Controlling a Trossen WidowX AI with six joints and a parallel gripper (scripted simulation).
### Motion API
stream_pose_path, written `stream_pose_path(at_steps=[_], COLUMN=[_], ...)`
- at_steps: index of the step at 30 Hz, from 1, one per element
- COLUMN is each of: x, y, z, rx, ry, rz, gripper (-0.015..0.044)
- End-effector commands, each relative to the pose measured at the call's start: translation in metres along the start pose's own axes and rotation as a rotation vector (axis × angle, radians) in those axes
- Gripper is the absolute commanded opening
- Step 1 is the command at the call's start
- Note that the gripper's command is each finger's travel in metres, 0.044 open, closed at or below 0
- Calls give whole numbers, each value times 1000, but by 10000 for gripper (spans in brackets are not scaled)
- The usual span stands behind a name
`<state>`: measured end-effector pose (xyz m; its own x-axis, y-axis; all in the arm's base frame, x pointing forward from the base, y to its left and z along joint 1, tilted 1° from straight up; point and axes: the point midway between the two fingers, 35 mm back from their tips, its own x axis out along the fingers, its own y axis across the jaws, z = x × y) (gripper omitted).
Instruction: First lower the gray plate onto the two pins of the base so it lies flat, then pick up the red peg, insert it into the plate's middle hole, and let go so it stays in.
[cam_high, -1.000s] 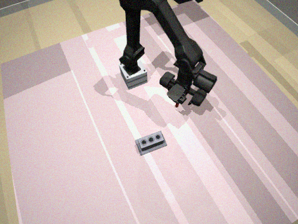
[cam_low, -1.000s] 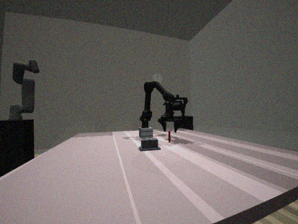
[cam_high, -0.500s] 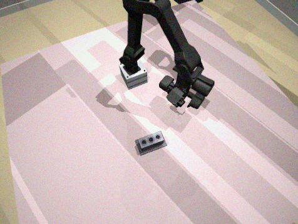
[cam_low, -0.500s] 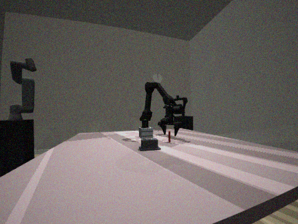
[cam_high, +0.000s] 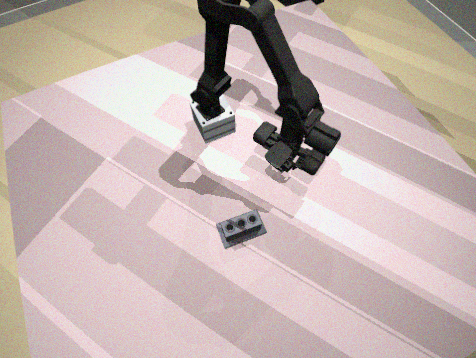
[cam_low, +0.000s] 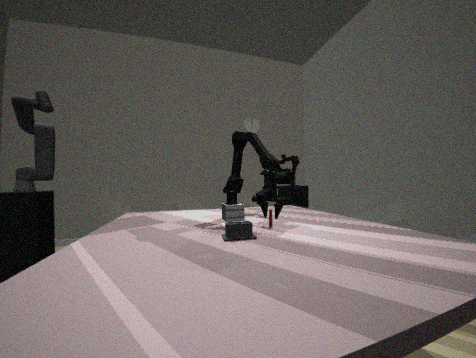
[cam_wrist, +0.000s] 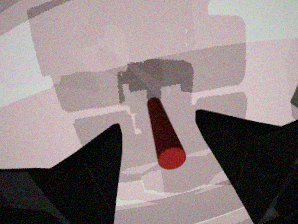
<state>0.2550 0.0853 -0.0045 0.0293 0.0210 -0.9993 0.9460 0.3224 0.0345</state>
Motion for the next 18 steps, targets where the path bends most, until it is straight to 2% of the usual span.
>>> stream_pose_path(at_steps=[1,5,18], x=[1,1,1], y=[-1,-1,-1], z=[0,0,0], rx=[3,3,3], ry=[2,2,2], rz=[-2,-2,-2], gripper=[99,0,0])
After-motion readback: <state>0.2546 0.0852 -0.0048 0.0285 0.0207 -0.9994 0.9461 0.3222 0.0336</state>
